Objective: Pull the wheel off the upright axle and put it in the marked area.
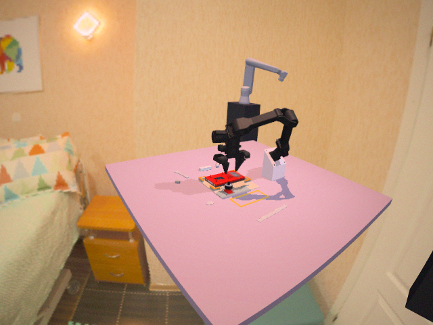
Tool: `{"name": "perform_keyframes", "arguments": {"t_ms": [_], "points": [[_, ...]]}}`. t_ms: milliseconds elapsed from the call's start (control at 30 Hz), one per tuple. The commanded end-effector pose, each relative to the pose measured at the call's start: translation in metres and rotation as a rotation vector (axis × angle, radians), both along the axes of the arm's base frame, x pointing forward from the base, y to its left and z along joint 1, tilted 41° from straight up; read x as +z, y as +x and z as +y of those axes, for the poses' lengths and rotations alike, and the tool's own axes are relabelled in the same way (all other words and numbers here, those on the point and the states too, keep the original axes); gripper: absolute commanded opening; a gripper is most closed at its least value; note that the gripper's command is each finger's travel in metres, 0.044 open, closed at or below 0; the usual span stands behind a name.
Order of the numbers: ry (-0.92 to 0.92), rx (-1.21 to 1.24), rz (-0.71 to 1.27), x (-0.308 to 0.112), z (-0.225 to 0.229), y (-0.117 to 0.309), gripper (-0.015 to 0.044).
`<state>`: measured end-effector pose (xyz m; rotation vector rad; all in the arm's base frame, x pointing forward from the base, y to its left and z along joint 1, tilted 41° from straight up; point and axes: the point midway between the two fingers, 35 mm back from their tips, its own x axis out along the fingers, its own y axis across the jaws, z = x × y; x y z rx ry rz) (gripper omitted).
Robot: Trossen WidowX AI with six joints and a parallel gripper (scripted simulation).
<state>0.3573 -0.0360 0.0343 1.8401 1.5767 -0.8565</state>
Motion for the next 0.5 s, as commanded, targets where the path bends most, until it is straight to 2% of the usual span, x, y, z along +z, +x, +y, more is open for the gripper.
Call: {"name": "perform_keyframes", "arguments": {"t_ms": [0,233,467], "points": [[0.024,0.004,0.002,-0.001,0.002,-0.001,0.03],[0.024,0.004,0.001,-0.003,0.004,0.007,0.03],[0.024,0.003,0.001,-0.037,0.032,0.013,0.03]]}}
